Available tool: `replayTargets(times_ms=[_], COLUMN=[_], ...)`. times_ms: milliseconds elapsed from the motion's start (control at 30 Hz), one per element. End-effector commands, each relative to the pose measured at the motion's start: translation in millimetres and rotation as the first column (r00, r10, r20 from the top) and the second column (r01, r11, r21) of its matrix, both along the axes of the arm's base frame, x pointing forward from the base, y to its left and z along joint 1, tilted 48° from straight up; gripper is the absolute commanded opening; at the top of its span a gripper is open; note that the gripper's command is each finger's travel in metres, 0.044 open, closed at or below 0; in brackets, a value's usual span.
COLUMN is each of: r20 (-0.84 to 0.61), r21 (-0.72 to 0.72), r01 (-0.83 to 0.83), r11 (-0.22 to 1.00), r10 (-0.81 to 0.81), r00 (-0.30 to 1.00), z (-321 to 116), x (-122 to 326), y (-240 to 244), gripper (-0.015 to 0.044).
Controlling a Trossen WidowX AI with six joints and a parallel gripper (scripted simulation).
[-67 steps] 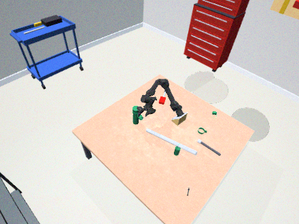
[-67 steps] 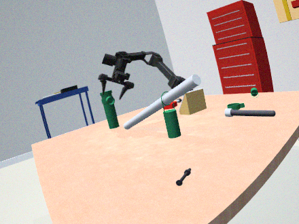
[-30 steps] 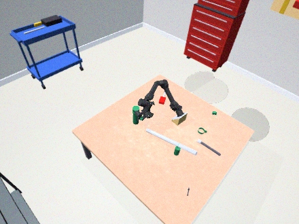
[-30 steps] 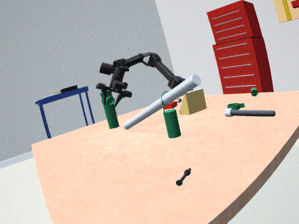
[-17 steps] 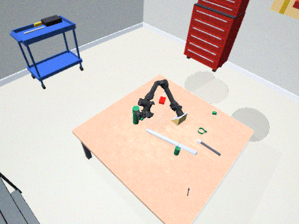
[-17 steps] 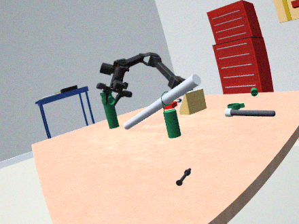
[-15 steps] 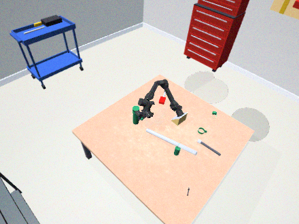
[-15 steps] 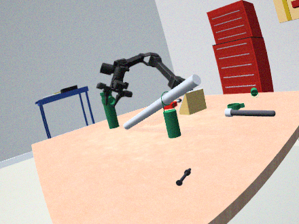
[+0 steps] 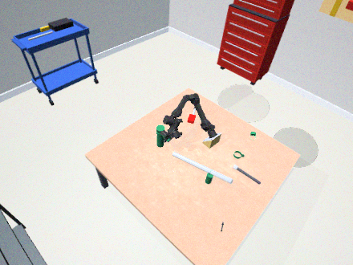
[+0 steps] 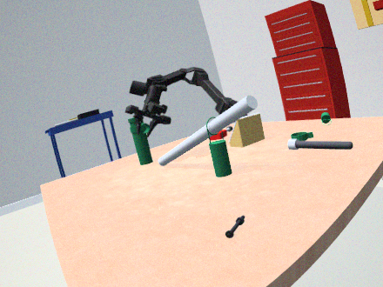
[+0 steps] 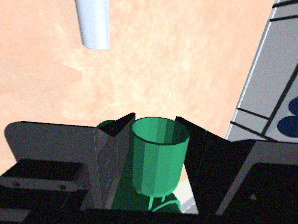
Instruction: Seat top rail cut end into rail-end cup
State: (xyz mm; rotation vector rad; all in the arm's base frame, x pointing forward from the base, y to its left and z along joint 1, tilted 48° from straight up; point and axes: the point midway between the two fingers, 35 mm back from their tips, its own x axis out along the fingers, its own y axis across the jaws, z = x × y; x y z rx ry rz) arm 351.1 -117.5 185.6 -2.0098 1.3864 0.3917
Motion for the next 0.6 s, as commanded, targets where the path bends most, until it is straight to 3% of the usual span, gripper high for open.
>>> replayTargets(times_ms=[0, 567], r20=[-0.026, -0.081], r21=[0.002, 0.013], r01=[-0.022, -0.072], r11=[1.000, 0.997], r10=[0.022, 0.073], r00=[0.999, 0.994], z=[-0.4, -0.2], x=[-2.9, -9.8], y=[0.7, 1.4], gripper=[0.0000, 0.0000])
